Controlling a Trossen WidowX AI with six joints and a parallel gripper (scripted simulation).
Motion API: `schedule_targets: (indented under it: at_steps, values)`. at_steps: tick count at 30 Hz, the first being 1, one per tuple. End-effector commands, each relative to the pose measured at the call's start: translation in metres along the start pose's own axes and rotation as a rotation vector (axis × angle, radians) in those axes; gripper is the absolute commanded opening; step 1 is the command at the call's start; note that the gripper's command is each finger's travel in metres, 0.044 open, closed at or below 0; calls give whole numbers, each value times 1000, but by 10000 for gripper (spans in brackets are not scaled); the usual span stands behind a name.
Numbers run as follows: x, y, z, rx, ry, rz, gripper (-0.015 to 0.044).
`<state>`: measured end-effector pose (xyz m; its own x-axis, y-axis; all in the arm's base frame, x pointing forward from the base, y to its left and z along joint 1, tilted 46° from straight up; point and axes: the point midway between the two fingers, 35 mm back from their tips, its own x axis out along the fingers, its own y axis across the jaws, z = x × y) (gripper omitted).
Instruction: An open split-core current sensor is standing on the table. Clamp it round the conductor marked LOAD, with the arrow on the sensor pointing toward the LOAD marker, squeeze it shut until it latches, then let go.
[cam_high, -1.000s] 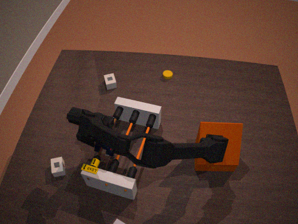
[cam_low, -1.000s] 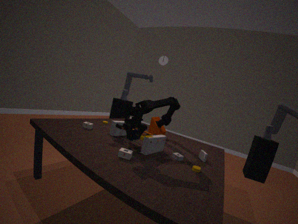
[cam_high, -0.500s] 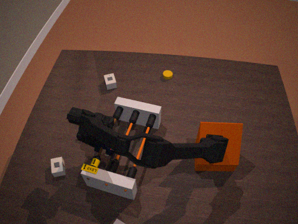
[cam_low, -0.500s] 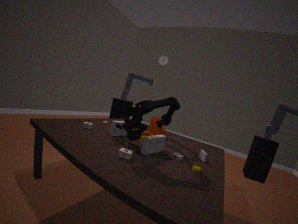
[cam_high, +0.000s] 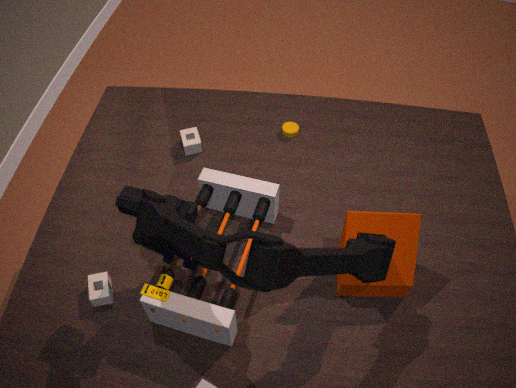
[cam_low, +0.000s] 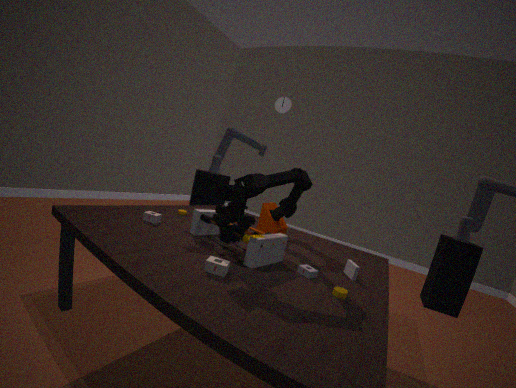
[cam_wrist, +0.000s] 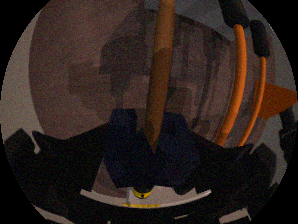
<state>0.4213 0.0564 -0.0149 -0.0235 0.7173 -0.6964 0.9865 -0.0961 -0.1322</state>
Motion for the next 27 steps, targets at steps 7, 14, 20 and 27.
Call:
schedule_targets:
  at_steps: [7, 14, 20, 27]
  values:
    - [-1, 0, 0, -1, 0, 1, 0]
    - [-1, 0, 0, -1, 0, 1, 0]
    - [-1, 0, 0, -1, 0, 1, 0]
    - [-1, 0, 0, -1, 0, 1, 0]
